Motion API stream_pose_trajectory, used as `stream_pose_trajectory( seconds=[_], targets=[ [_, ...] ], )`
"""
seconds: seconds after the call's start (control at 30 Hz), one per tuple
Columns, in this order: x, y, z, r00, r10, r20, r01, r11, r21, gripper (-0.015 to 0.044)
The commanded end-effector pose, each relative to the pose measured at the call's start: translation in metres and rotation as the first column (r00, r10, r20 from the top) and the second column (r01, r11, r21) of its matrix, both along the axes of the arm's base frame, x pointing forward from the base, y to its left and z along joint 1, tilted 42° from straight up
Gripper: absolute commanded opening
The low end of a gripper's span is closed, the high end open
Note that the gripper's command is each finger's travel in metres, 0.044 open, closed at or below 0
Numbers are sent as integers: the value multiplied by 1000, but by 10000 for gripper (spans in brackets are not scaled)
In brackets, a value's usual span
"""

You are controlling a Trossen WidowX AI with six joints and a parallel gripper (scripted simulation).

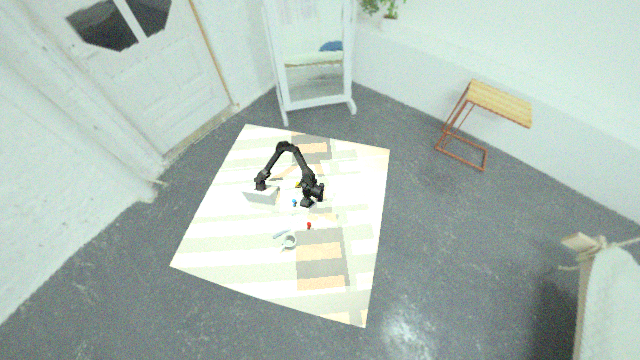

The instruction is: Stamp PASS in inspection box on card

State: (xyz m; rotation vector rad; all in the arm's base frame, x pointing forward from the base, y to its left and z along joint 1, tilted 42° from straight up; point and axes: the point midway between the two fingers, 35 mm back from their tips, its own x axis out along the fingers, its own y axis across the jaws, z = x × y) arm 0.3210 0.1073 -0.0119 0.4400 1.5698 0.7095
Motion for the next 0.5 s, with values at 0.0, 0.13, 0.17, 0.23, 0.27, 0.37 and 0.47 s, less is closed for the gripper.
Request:
stream_pose_trajectory(
  seconds=[0.0, 0.13, 0.17, 0.23, 0.27, 0.37, 0.47],
  targets=[
    [-2, 3, -3, 1000, -2, -7, 2, 1000, 5, 0],
    [-2, 4, -3, 1000, -2, -7, 2, 1000, 5, 0],
    [-2, 4, -3, 1000, -2, -7, 2, 1000, 5, 0],
    [-2, 4, -3, 1000, -2, -7, 2, 1000, 5, 0],
    [-2, 4, -3, 1000, -2, -7, 2, 1000, 5, 0],
    [-3, 4, -4, 1000, 2, -4, -2, 1000, 6, 0],
    [-3, 5, -4, 1000, 2, -3, -2, 1000, 6, 0]
  ],
)
